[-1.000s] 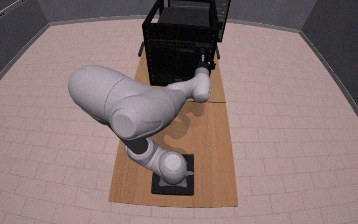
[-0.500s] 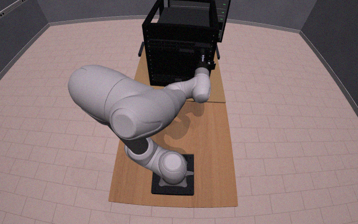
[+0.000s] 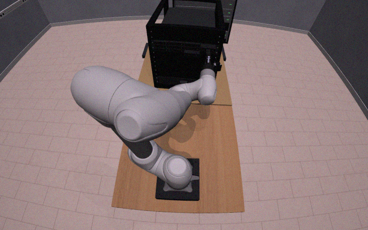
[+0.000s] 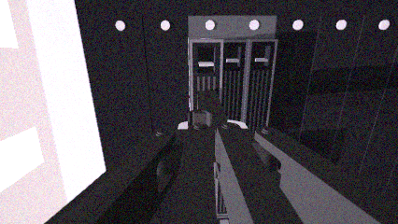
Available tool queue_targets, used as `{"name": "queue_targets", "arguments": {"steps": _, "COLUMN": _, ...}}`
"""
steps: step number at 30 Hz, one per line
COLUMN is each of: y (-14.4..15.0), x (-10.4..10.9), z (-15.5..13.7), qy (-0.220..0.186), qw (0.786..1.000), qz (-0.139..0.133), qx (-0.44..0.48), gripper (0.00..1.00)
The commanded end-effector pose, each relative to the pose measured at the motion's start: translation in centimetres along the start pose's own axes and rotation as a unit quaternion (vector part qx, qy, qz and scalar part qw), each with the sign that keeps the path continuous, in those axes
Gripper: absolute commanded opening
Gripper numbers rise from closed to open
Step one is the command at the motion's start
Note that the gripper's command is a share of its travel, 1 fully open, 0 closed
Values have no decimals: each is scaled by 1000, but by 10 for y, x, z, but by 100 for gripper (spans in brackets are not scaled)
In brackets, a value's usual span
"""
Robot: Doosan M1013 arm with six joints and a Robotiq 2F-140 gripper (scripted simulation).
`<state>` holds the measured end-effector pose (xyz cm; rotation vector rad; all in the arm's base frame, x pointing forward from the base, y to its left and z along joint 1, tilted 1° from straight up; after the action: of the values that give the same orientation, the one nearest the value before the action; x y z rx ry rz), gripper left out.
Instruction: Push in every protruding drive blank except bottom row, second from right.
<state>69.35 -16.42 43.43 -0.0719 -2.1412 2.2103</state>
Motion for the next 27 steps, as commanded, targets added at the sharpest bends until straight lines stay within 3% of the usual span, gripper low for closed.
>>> {"name": "queue_targets", "arguments": {"steps": 1, "y": -1, "x": -5, "z": 0, "qy": 0, "qw": 1000, "qz": 1, "qx": 0, "gripper": 10}}
{"name": "queue_targets", "arguments": {"steps": 27, "y": -1, "x": -16, "z": 0, "qy": 0, "qw": 1000, "qz": 1, "qx": 0, "gripper": 10}}
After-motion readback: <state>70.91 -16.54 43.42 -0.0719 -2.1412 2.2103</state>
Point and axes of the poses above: the point where the finger pads meet when closed, its own x axis back along the fingers, its own y axis across the jaws, z = x × y, the point moved 1 cm from there along x, back along the fingers, and after that the axes turned 2 degrees about x, right-handed, at the moved point
